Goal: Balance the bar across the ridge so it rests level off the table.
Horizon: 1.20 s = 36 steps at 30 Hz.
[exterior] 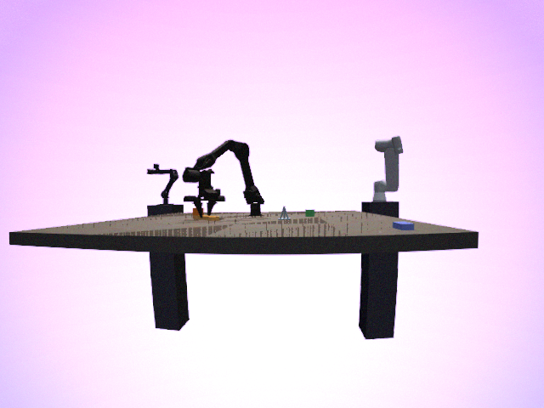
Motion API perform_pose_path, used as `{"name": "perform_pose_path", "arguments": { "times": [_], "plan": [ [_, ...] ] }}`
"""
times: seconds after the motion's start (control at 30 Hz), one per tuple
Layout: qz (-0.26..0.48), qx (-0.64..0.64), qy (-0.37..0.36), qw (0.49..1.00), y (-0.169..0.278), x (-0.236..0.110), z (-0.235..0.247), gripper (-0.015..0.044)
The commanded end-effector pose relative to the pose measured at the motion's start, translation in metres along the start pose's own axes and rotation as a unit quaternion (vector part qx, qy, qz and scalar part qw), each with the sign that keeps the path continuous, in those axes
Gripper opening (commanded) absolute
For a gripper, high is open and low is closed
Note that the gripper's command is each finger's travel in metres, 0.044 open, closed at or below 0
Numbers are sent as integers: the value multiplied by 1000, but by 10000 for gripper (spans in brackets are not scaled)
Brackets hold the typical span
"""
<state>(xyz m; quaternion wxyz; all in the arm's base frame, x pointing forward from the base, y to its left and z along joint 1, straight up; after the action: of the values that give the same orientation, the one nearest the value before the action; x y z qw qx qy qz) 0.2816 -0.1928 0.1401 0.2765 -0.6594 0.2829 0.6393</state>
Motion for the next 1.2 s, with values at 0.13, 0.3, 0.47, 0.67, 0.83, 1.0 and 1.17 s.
{"name": "perform_pose_path", "arguments": {
  "times": [0.13, 0.3, 0.47, 0.67, 0.83, 1.0, 1.17],
  "plan": [
    [0, 0, 0, 1000, 0, -9, -2, 0],
    [0, -1, 0, 1000, -1, -21, -3, 0],
    [-1, -1, 0, 1000, -1, -34, -4, 0],
    [-1, -2, 0, 1000, -1, -50, -5, 0],
    [-1, -2, 0, 1000, -1, -63, -5, 0],
    [-1, -2, 0, 1000, -1, -76, -4, 0],
    [-1, -3, 0, 1000, 0, -89, -3, 0]
  ]
}}
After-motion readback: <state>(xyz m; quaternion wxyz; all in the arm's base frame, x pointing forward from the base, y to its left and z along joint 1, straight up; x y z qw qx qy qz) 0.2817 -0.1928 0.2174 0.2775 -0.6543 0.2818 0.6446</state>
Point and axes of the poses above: the point midway between the two fingers, 35 mm back from their tips, its own x axis out along the fingers, its own z axis across the jaws, y = z × x, the point moved 9 cm from there along -x, back along the fingers, and after that the axes turned 1 degree about x, right-handed, at the moved point
